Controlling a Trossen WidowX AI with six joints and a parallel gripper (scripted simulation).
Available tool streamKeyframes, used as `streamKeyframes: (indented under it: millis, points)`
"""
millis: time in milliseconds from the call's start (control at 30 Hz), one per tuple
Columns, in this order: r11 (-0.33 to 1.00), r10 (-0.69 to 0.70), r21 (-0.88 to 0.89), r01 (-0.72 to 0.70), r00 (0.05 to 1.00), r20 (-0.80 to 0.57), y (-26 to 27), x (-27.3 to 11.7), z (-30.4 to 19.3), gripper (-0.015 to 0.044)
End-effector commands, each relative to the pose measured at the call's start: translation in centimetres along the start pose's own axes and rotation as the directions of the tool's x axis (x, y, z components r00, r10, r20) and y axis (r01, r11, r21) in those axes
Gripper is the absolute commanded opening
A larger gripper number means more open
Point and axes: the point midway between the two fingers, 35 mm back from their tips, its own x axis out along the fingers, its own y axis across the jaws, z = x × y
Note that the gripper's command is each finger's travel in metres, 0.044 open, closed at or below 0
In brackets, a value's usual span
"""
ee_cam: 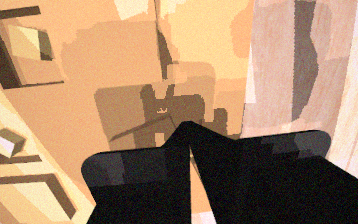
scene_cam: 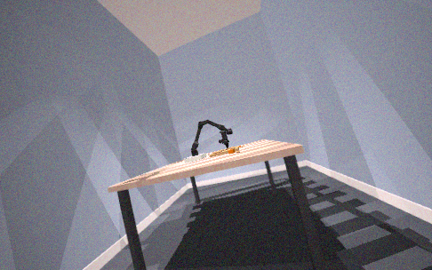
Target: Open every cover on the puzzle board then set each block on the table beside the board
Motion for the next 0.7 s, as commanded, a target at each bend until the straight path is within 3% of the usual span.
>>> streamKeyframes:
  millis: [0,667]
  points:
    - [1.000,0.003,0.000,-0.003,1.000,0.000,0.7,0.0,0.0,0.0000]
    - [1.000,0.005,0.000,-0.005,1.000,0.000,3.0,0.1,-0.1,0.0000]
